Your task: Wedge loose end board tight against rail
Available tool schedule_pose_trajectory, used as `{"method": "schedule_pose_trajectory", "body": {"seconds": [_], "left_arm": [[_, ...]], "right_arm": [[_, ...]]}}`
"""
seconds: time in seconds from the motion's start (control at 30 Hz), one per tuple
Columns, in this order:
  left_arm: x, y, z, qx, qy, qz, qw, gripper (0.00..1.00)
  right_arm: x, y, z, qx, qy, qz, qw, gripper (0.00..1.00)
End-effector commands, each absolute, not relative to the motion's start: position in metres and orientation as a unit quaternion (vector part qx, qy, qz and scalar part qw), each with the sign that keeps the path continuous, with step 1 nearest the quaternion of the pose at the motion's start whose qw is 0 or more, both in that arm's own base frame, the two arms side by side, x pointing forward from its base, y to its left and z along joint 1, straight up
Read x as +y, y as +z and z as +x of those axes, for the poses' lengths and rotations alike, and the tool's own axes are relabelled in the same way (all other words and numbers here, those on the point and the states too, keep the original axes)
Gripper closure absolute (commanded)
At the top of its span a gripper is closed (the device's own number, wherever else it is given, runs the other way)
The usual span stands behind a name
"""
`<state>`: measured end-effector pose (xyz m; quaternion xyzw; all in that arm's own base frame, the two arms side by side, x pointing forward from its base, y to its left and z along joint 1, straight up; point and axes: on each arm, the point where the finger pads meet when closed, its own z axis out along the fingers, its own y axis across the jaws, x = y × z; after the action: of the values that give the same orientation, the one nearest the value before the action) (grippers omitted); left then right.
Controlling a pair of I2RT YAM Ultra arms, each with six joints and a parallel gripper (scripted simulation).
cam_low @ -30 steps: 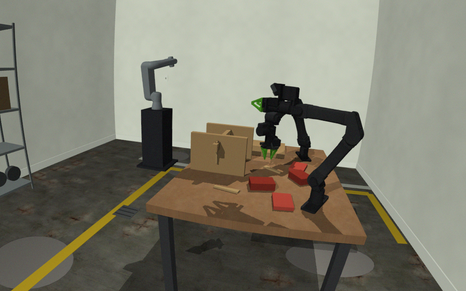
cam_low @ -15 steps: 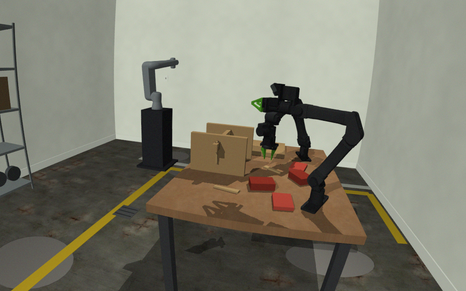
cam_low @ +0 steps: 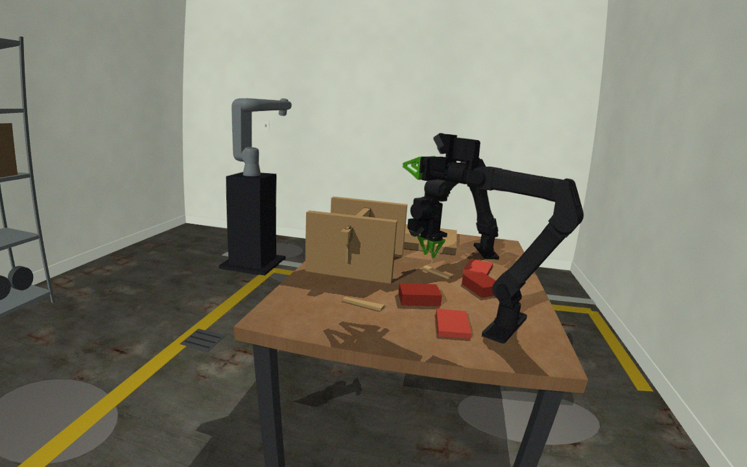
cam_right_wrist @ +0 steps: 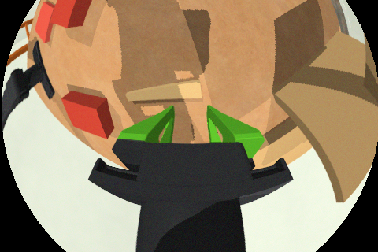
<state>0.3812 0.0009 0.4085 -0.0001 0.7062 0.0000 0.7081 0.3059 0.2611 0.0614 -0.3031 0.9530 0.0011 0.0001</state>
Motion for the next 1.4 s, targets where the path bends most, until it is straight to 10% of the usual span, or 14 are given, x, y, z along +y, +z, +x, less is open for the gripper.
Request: {"method": "schedule_pose_trajectory", "body": {"seconds": [0.0, 1.07, 1.37], "left_arm": [[-0.002, 0.434, 0.382, 0.685, -0.002, 0.001, 0.729, 0.54], [-0.002, 0.434, 0.382, 0.685, -0.002, 0.001, 0.729, 0.54], [-0.002, 0.434, 0.382, 0.685, -0.002, 0.001, 0.729, 0.54]], "right_arm": [[0.264, 0.075, 0.31, 0.976, 0.007, -0.218, 0.021, 0.58], [0.262, 0.059, 0.303, 0.908, -0.006, 0.418, 0.005, 0.58], [0.257, 0.059, 0.305, 0.921, -0.008, 0.39, 0.004, 0.58]]}}
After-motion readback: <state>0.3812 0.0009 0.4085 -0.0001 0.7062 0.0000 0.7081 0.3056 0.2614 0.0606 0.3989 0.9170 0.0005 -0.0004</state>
